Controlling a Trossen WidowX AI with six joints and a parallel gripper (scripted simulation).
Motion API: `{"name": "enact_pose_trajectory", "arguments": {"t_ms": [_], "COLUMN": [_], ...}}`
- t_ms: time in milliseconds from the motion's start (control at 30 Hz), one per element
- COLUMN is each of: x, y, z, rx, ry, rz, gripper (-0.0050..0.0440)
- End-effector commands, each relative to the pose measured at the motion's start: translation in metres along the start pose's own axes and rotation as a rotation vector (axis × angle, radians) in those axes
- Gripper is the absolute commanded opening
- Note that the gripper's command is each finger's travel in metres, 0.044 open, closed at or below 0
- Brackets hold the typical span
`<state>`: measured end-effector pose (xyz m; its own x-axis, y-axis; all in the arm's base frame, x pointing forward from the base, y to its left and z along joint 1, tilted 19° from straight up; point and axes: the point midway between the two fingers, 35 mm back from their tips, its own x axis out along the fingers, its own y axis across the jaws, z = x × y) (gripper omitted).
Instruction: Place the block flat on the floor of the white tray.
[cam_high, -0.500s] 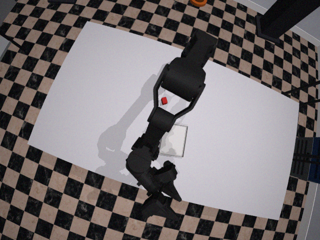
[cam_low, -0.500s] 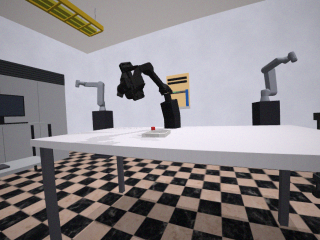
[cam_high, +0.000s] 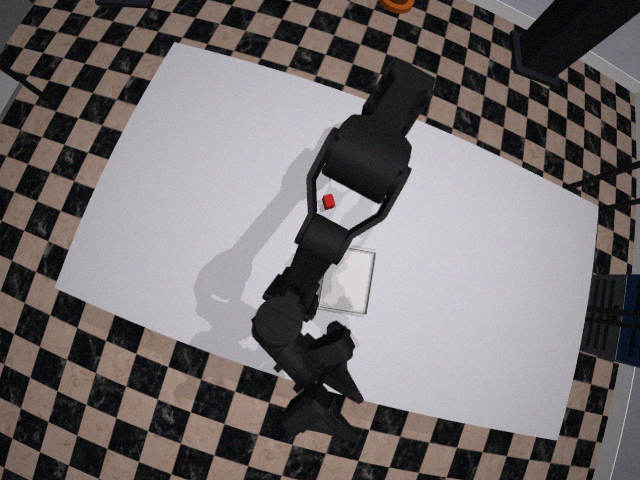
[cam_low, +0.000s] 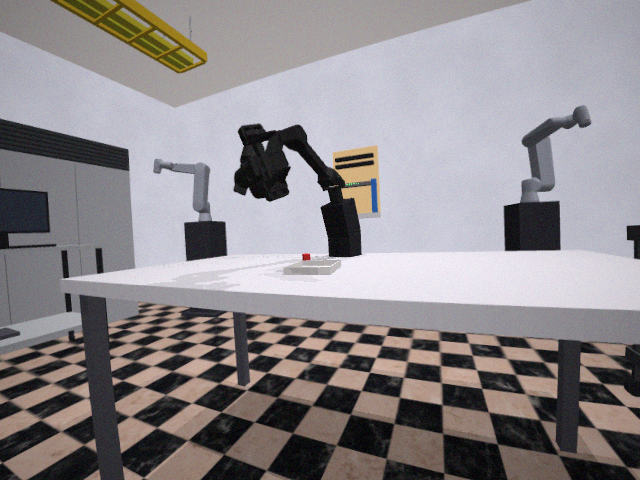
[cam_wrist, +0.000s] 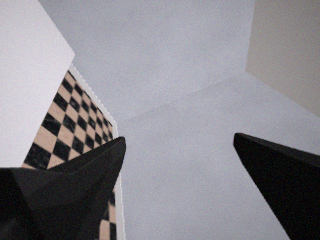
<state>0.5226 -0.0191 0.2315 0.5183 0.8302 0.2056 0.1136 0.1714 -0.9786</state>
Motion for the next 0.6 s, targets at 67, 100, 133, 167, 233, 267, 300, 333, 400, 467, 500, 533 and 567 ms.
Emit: {"name": "enact_pose_trajectory", "arguments": {"t_ms": [67,100,133,167,233,267,300,333,400,467,500,533,567], "x": [0.002,0.002,0.002,0.002,0.000,-0.001,-0.002,-0.004,-0.008,-0.015,-0.018,-0.019,-0.019], "y": [-0.013,-0.013,-0.013,-0.012,-0.012,-0.012,-0.011,-0.010,-0.008,-0.003,0.000,0.001,0.001], "z": [0.003,0.002,0.002,0.002,0.000,-0.001,-0.002,-0.004,-0.008,-0.014,-0.016,-0.016,-0.016], "rx": [-0.027,-0.026,-0.024,-0.019,0.000,0.015,0.034,0.056,0.114,0.188,0.223,0.230,0.230], "ry": [-0.006,-0.005,-0.003,0.001,0.017,0.029,0.045,0.064,0.115,0.182,0.216,0.223,0.223], "rz": [-0.007,-0.008,-0.008,-0.009,-0.012,-0.014,-0.017,-0.020,-0.026,-0.032,-0.034,-0.035,-0.035], "gripper": [0.0000,0.0000,0.0000,0.0000,0.0000,0.0000,0.0000,0.0000,0.0000,0.0000,0.0000,0.0000,0.0000]}}
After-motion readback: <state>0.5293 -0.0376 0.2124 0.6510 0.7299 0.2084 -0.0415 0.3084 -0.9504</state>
